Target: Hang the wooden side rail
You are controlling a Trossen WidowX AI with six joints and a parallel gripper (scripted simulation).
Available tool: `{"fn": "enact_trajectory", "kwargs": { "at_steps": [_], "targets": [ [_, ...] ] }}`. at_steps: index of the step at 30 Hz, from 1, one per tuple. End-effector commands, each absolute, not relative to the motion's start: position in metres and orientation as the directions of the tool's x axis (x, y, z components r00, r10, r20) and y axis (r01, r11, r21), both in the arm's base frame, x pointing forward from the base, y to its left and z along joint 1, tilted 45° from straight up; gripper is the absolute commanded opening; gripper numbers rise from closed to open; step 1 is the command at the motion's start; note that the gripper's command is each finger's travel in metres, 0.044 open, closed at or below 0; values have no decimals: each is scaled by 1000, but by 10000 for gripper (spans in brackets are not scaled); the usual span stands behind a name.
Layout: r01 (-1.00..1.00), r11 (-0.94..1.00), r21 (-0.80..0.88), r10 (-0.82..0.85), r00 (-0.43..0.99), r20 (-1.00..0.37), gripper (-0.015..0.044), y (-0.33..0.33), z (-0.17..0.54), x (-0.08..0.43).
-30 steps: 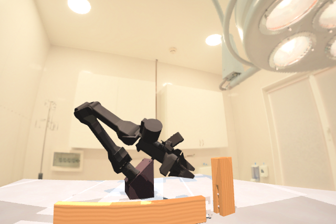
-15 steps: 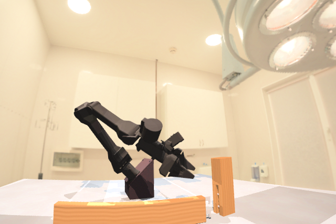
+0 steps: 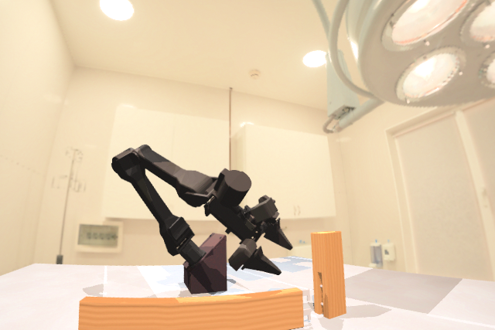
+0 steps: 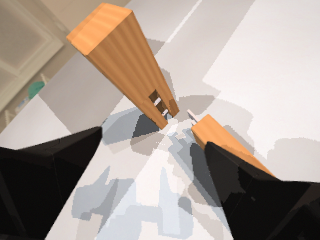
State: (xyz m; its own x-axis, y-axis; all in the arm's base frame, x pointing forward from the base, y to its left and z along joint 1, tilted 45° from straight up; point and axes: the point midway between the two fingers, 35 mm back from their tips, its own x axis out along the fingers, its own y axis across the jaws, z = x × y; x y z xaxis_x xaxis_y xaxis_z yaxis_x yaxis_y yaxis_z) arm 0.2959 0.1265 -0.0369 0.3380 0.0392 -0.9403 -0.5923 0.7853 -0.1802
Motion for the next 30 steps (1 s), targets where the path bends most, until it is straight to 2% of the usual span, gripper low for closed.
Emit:
{"fn": "enact_trajectory", "kwargs": {
  "at_steps": [1,7,14,22,30],
  "targets": [
    [-417,894,-162,-27,311,-950,440,125,-35,303],
    [-76,983,-164,-140,251,-958,440,120,-32,310],
    [328,923,-202,-272,186,-944,440,113,-25,316],
    [709,671,-216,-418,121,-900,440,107,-12,323],
    [940,316,-130,-554,72,-829,440,101,6,330]
  ]
}}
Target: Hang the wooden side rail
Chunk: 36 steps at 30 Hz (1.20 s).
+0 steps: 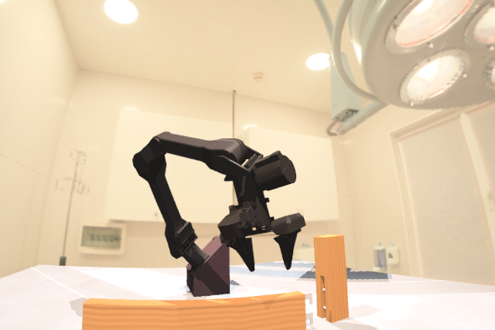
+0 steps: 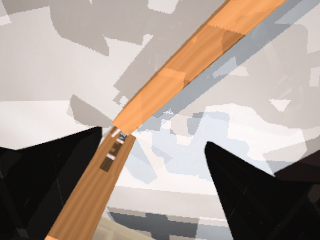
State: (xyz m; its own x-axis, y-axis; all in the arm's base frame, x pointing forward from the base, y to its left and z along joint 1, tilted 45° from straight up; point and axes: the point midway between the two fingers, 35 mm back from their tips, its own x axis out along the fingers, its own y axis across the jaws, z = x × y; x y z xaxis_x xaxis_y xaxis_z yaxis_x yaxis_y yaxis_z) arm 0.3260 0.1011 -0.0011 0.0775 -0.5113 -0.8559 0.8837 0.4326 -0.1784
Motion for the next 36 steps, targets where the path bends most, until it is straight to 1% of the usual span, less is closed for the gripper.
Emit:
{"fn": "enact_trajectory", "kwargs": {
  "at_steps": [1,8,10,17,22,36],
  "targets": [
    [956,271,-110,-570,67,-819,440,100,9,331],
    [996,-26,82,-676,43,-736,440,97,28,338],
    [989,-73,127,-694,41,-719,440,96,32,340],
    [988,-79,133,-697,40,-716,440,95,32,340],
    [988,-79,133,-697,41,-715,440,72,9,342],
    [988,-79,134,-698,41,-715,440,58,-6,343]
  ]
}}
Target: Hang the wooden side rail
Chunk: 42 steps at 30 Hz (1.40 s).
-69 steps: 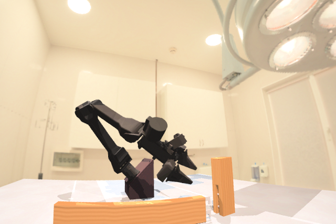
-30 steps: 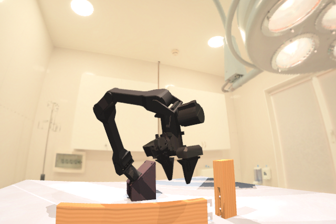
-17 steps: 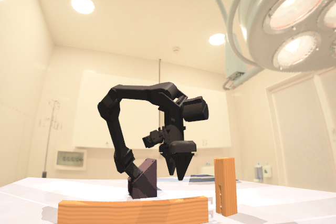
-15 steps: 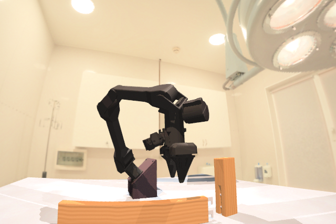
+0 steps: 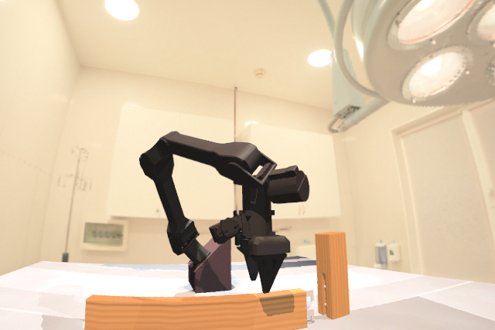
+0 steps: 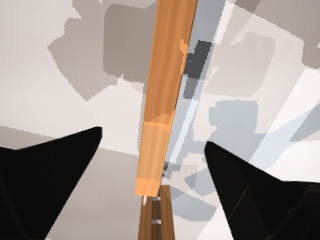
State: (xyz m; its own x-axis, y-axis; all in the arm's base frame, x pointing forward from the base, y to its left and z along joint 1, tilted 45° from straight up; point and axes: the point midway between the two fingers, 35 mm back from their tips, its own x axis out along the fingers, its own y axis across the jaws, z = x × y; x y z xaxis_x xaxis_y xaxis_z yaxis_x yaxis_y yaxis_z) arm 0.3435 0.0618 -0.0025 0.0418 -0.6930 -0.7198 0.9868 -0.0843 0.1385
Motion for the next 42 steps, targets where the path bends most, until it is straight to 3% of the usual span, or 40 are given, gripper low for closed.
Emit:
{"fn": "enact_trajectory", "kwargs": {
  "at_steps": [1,41,42],
  "targets": [
    [988,-79,134,-698,41,-715,440,57,-7,343],
    [988,-79,135,-700,42,-713,440,13,-50,345],
    [988,-79,135,-700,42,-713,414,13,-50,345]
  ]
}}
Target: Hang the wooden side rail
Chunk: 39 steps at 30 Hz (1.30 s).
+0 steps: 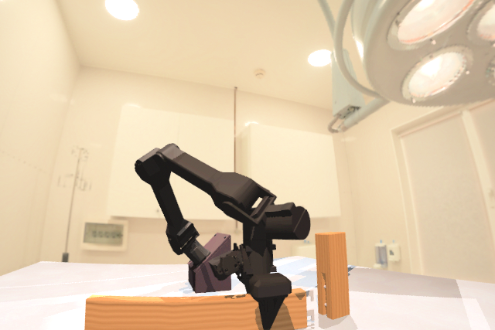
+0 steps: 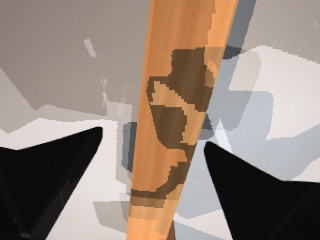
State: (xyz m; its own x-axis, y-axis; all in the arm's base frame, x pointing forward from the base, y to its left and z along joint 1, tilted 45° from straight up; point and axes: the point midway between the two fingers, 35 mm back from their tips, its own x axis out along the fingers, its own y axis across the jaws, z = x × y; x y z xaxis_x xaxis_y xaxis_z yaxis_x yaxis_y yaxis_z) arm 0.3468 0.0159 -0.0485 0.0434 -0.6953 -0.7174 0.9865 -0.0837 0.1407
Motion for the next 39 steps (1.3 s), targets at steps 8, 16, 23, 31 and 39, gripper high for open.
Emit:
{"fn": "enact_trajectory", "kwargs": {
  "at_steps": [8,16,23,31,39],
  "targets": [
    [988,-79,135,-700,42,-713,204,13,-50,345],
    [988,-79,135,-700,42,-713,92,13,-50,345],
    [988,-79,135,-700,42,-713,0,13,-50,345],
    [993,-50,107,-700,42,-713,0,13,-50,345],
    [998,0,59,-700,42,-713,0,13,-49,346]
  ]
}}
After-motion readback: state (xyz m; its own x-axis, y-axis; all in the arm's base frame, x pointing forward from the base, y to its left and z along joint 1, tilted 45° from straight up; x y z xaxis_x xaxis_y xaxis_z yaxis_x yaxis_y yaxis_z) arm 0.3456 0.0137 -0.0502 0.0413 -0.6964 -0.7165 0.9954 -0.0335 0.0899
